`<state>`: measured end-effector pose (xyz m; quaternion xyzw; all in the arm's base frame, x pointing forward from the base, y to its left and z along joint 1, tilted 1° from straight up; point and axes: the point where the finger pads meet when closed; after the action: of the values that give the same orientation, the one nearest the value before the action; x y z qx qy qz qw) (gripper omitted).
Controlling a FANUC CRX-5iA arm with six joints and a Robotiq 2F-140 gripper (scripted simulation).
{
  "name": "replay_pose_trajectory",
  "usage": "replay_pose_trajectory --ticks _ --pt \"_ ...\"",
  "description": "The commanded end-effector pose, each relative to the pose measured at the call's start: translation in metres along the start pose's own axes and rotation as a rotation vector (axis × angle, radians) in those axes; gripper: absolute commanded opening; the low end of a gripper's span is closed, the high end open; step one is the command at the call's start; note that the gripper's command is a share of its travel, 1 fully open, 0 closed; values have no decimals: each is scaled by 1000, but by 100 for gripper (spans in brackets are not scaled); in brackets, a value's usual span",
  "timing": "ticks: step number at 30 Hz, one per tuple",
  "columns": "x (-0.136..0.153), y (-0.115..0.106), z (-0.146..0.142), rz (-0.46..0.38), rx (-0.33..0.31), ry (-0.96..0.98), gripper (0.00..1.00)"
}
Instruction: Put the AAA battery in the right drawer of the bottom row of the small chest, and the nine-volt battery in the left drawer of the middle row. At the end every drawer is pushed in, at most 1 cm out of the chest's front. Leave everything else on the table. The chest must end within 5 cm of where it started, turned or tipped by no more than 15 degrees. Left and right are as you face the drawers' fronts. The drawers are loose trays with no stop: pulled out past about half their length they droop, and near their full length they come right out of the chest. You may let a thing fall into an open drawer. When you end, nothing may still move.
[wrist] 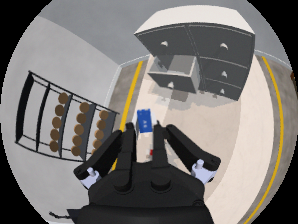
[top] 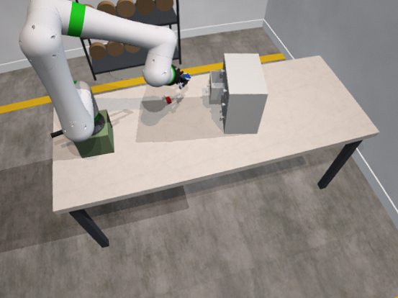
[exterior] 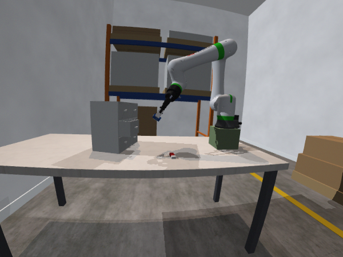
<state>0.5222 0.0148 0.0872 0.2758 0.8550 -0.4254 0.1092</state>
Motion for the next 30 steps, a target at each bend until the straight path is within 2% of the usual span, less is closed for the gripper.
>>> replay_pose_trajectory --ticks 1,13,30 --pt "-5 -8 -8 -95 235 117 14" --pt "-9 -15 -14 -84 214 101 14" --pt "-7 -14 -14 -55 230 93 14"
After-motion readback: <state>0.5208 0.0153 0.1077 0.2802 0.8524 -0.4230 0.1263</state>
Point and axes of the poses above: the point where the finger pads meet when closed, its own y axis out along the fingers, its own z axis across the jaws, x = y × z, and after that the axes turned 14 degrees about y, right-handed
